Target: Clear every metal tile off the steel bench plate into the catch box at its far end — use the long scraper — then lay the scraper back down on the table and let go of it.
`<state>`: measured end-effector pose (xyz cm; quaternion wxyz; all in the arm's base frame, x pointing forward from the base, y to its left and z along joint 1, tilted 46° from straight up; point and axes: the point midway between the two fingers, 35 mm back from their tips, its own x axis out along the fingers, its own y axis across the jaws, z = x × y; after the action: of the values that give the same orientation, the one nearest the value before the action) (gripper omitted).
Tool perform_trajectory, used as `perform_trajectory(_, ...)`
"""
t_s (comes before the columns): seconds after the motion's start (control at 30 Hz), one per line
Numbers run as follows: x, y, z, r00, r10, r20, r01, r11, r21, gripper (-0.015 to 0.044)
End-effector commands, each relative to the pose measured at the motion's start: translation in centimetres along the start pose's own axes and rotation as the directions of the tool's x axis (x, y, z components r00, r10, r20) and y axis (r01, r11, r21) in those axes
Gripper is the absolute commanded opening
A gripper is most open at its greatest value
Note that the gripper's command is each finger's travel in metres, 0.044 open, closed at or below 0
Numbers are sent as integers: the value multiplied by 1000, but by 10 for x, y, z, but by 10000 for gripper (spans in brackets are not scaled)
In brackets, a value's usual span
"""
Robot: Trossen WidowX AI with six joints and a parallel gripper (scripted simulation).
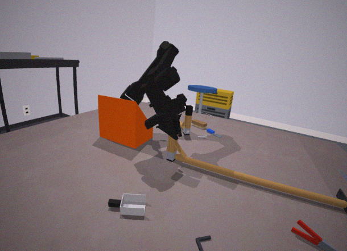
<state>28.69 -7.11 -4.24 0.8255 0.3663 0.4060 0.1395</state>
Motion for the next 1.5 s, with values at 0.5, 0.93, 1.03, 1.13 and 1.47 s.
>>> perform_trajectory(0.5,10,2,21,1000,0,7,0,1000,-8,0)
perform_trajectory(0.93,21,3,38,1000,0,6,0,1000,-9,0)
perform_trajectory(1.03,24,4,42,1000,0,6,0,1000,-10,0)
perform_trajectory(1.13,27,4,46,1000,0,7,0,1000,-10,0)
perform_trajectory(1.47,37,6,59,1000,1,8,-1,1000,-10,0)
